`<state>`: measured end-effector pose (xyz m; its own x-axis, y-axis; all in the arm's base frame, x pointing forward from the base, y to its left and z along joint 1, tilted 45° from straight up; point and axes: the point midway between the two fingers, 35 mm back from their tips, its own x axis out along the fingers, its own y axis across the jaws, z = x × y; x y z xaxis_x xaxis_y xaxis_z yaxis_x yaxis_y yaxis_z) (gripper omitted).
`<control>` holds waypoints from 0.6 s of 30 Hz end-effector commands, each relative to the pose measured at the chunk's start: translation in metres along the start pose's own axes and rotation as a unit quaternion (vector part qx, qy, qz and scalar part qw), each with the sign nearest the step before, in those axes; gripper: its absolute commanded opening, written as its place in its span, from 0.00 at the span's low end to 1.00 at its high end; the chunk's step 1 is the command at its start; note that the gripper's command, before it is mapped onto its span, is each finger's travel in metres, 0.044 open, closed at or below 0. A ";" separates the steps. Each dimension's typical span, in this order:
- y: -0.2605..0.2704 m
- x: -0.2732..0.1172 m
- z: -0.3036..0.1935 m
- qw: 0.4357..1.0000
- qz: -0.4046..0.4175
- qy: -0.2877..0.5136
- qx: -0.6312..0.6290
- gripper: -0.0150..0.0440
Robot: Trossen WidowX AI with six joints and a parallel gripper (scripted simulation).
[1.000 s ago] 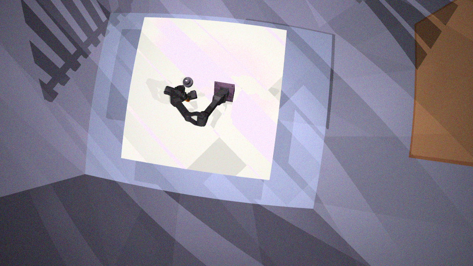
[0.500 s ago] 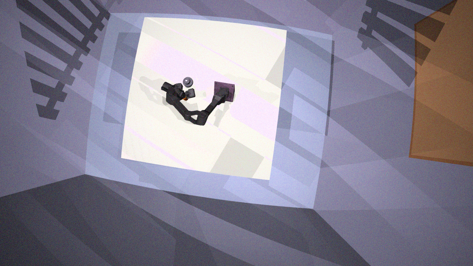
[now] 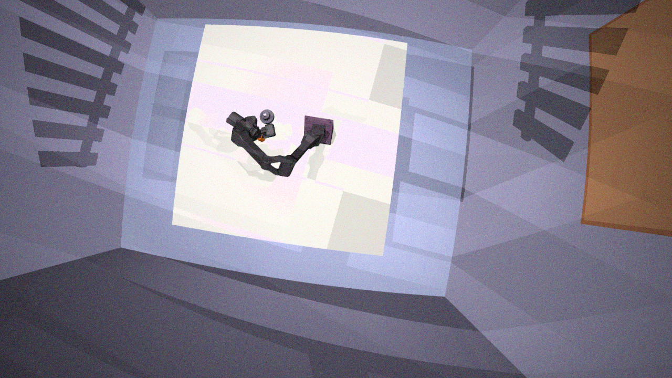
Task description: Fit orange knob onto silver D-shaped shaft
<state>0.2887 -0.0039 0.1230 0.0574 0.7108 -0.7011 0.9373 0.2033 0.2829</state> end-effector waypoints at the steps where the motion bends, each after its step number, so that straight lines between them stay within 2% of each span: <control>1: 0.000 -0.002 0.010 1.000 0.001 -0.003 0.001 0.25; 18: 0.000 0.013 0.062 1.000 0.001 -0.005 0.000 0.25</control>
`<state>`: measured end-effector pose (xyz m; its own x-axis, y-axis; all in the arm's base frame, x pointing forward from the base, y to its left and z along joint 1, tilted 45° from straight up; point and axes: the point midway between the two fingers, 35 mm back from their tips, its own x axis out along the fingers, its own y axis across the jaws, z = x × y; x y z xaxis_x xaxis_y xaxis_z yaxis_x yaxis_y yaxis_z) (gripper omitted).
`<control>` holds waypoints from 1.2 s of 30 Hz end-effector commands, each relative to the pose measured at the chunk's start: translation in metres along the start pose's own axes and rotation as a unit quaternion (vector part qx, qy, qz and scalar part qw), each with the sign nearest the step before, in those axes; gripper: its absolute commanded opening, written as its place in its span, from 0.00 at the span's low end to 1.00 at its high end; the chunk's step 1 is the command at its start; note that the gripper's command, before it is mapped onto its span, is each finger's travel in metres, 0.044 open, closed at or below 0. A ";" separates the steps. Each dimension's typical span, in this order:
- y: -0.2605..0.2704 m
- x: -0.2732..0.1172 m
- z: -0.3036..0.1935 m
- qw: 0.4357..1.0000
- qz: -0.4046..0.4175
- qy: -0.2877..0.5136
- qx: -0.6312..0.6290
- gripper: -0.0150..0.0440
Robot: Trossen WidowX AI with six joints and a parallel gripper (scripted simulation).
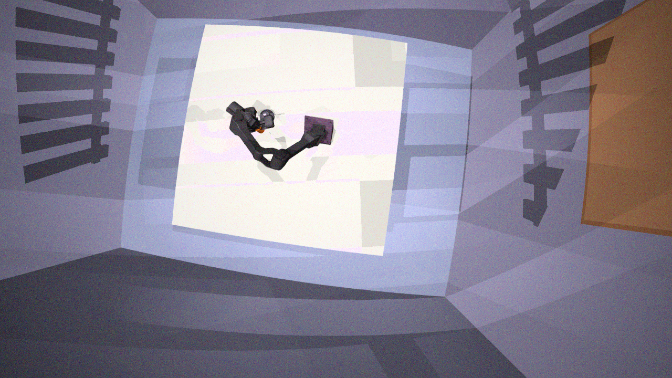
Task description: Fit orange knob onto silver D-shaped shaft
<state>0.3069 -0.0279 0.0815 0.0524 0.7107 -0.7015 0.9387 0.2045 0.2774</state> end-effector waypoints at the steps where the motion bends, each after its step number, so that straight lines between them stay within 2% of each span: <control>1: -0.001 0.001 0.016 1.000 0.003 -0.006 -0.002 0.25; 30: -0.019 0.033 0.099 1.000 0.004 -0.007 -0.003 0.25; 36: -0.020 0.035 0.102 1.000 0.004 -0.006 -0.010 0.25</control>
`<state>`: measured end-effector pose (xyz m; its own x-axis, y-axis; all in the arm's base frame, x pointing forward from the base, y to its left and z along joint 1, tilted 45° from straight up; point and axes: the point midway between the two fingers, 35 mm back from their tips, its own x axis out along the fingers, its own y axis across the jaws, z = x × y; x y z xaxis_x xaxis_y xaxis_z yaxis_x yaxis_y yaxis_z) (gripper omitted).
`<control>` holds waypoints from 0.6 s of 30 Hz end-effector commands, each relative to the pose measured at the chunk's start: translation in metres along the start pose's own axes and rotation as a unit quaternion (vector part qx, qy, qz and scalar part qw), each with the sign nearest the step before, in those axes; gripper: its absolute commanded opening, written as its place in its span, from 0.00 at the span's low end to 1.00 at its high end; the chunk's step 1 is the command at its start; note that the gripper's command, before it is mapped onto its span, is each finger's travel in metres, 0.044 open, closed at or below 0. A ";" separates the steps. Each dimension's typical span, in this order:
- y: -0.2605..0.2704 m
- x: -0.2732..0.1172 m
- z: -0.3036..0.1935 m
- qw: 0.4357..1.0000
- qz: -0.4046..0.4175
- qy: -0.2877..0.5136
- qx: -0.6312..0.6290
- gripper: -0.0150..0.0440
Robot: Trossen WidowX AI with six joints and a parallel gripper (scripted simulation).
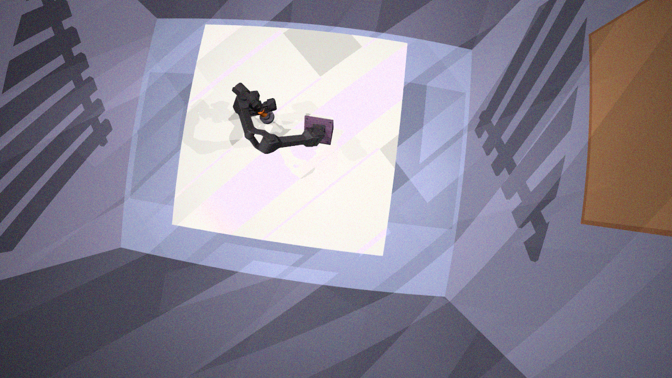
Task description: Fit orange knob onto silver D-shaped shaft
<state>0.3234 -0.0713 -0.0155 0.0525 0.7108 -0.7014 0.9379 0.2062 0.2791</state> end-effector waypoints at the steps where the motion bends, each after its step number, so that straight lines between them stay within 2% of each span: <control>1: 0.000 -0.003 0.003 1.000 0.003 -0.007 -0.015 0.25; 18: 0.000 -0.003 0.009 0.973 0.002 -0.007 -0.231 0.25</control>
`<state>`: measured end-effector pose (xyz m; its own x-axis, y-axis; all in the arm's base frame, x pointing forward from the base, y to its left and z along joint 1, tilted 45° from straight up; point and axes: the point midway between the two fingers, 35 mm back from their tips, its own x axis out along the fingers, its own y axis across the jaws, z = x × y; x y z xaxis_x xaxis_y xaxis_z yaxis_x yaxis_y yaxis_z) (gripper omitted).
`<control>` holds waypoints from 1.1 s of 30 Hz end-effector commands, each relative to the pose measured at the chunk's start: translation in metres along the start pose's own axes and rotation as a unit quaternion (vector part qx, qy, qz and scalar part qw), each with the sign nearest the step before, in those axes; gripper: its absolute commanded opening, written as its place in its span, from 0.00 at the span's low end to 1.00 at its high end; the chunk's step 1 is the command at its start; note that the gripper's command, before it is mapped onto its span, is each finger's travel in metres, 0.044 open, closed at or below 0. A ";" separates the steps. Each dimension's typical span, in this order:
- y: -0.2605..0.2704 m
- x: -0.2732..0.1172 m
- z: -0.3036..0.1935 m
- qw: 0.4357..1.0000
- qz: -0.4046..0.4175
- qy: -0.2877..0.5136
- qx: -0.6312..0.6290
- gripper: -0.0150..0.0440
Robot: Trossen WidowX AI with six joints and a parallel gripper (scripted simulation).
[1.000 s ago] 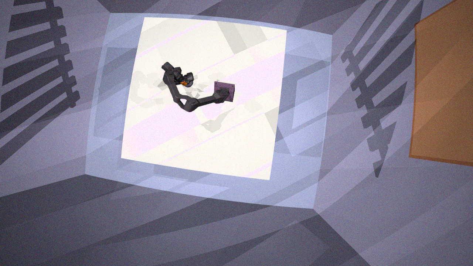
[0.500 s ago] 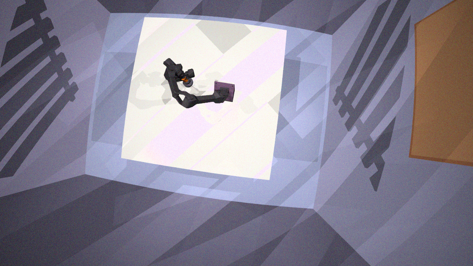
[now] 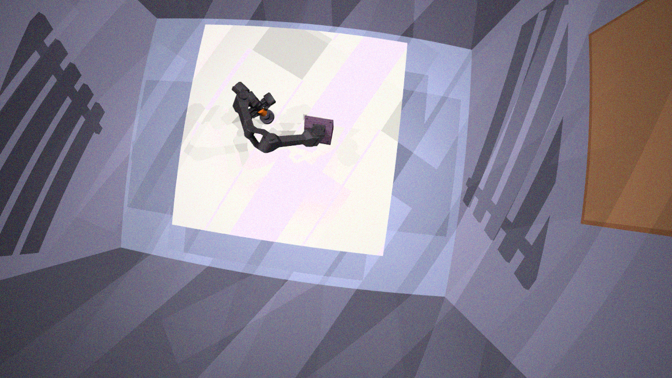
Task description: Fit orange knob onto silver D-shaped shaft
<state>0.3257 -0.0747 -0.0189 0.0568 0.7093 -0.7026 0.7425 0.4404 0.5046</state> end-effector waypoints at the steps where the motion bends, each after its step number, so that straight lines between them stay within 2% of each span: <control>1: -0.002 -0.003 0.004 0.998 0.000 -0.005 -0.056 0.25; 16: -0.001 -0.003 0.004 0.971 -0.001 -0.005 -0.240 0.25; 33: -0.001 0.023 -0.001 0.969 -0.001 -0.005 -0.247 0.25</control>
<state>0.3253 -0.0611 -0.0321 0.0542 0.7028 -0.7093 0.3310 0.6575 0.6768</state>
